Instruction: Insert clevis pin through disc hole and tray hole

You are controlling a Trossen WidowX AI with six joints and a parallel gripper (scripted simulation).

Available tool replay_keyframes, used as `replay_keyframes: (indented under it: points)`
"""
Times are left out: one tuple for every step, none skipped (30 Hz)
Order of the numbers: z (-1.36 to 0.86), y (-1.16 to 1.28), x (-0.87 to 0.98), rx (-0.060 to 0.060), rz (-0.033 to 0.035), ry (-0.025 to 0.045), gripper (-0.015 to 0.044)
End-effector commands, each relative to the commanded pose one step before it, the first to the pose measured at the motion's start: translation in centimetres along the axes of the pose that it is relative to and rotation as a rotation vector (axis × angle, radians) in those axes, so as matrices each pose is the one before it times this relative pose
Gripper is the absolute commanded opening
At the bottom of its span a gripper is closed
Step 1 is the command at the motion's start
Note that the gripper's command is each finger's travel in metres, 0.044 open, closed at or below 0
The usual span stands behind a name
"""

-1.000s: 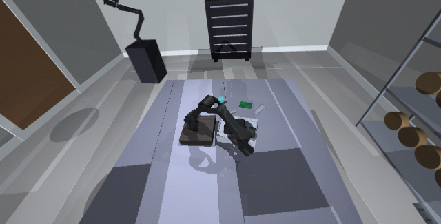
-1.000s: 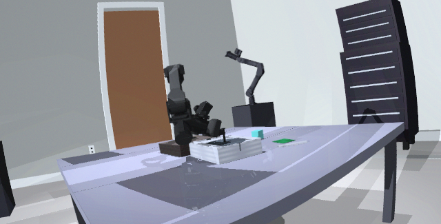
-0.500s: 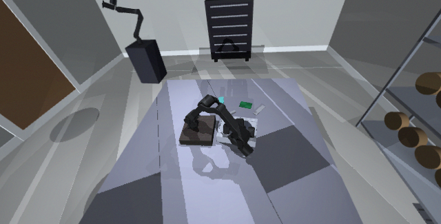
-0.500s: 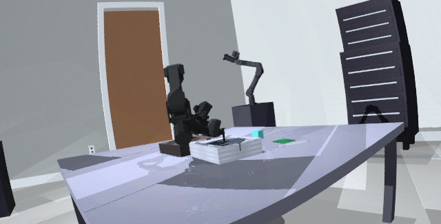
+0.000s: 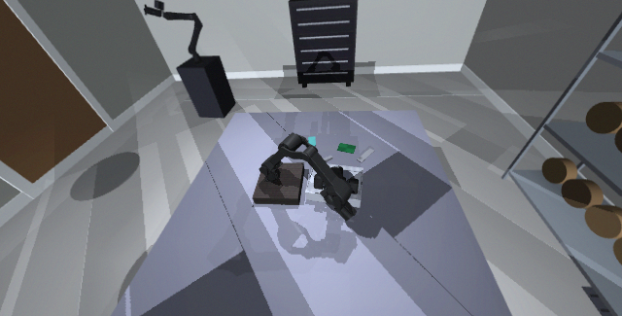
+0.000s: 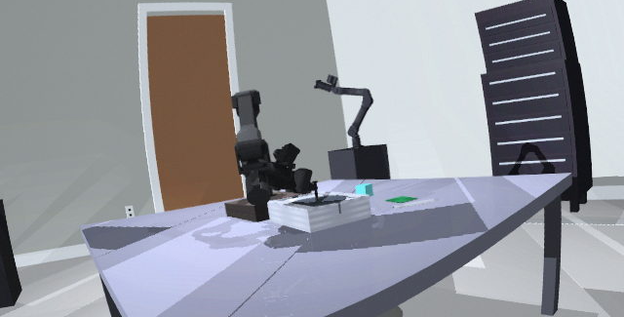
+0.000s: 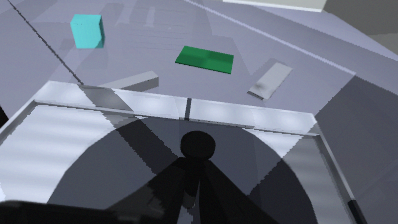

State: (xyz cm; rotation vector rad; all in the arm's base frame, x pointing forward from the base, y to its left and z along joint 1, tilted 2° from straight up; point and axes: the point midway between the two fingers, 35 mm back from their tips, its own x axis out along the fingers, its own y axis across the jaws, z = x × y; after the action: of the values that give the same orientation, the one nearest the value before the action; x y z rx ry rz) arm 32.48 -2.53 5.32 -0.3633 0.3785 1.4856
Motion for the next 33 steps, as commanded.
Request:
replay_keyframes:
  points:
    - [-0.038, 0.271, 0.085, -0.0018, 0.00328, 0.00114, 0.0]
    - [0.002, 0.026, 0.005, 0.0, 0.00001, -0.00001, 0.0]
    - [0.002, 0.026, 0.005, 0.0, 0.00001, -0.00001, 0.0]
    - [0.002, 0.026, 0.005, 0.0, 0.00001, -0.00001, 0.0]
    - [0.002, 0.026, 0.005, 0.0, 0.00001, -0.00001, 0.0]
    - [0.002, 0.027, 0.005, 0.0, 0.00001, -0.00001, 0.0]
    - [0.002, 0.026, 0.005, 0.0, 0.00001, -0.00001, 0.0]
    - [0.002, 0.026, 0.005, 0.0, 0.00001, -0.00001, 0.0]
    - [0.002, 0.025, 0.005, 0.0, 0.00001, -0.00001, 0.0]
    - [0.002, 0.025, 0.005, 0.0, 0.00001, 0.0, 0.0]
    - [0.002, 0.026, 0.006, 0.0, 0.00001, -0.00001, 0.0]
    - [0.002, 0.027, 0.006, 0.0, 0.00001, -0.00001, 0.0]
    - [0.002, 0.027, 0.006, 0.0, 0.00001, -0.00001, 0.0]
    - [0.002, 0.027, 0.005, 0.0, 0.00001, -0.00001, 0.0]
    - [0.002, 0.026, 0.005, 0.0, 0.00001, -0.00001, 0.0]
    - [0.002, 0.026, 0.006, 0.0, 0.00001, -0.00001, 0.0]
    - [0.002, 0.026, 0.005, 0.0, 0.00001, -0.00001, 0.0]
    - [0.002, 0.026, 0.005, 0.0, 0.00001, -0.00001, 0.0]
    - [0.002, 0.025, 0.005, 0.0, 0.00001, -0.00001, 0.0]
    - [0.001, 0.013, 0.003, 0.0, 0.00001, 0.0, 0.0]
    - [0.0, 0.0, 0.0, 0.0, 0.0, 0.0, 0.0]
    - [0.0, 0.0, 0.0, 0.0, 0.0, 0.0, 0.0]
    - [0.0, 0.0, 0.0, 0.0, 0.0, 0.0, 0.0]
    - [0.0, 0.0, 0.0, 0.0, 0.0, 0.0, 0.0]
    - [0.0, 0.0, 0.0, 0.0, 0.0, 0.0, 0.0]
    - [0.0, 0.0, 0.0, 0.0, 0.0, 0.0, 0.0]
    - [0.0, 0.0, 0.0, 0.0, 0.0, 0.0, 0.0]
    - [0.0, 0.0, 0.0, 0.0, 0.0, 0.0, 0.0]
    - [0.0, 0.0, 0.0, 0.0, 0.0, 0.0, 0.0]
    - [0.0, 0.0, 0.0, 0.0, 0.0, 0.0, 0.0]
    - [0.0, 0.0, 0.0, 0.0, 0.0, 0.0, 0.0]
    - [0.0, 0.0, 0.0, 0.0, 0.0, 0.0, 0.0]
    - [0.046, -0.091, -0.028, 0.0041, -0.00214, -0.0022, 0.0]
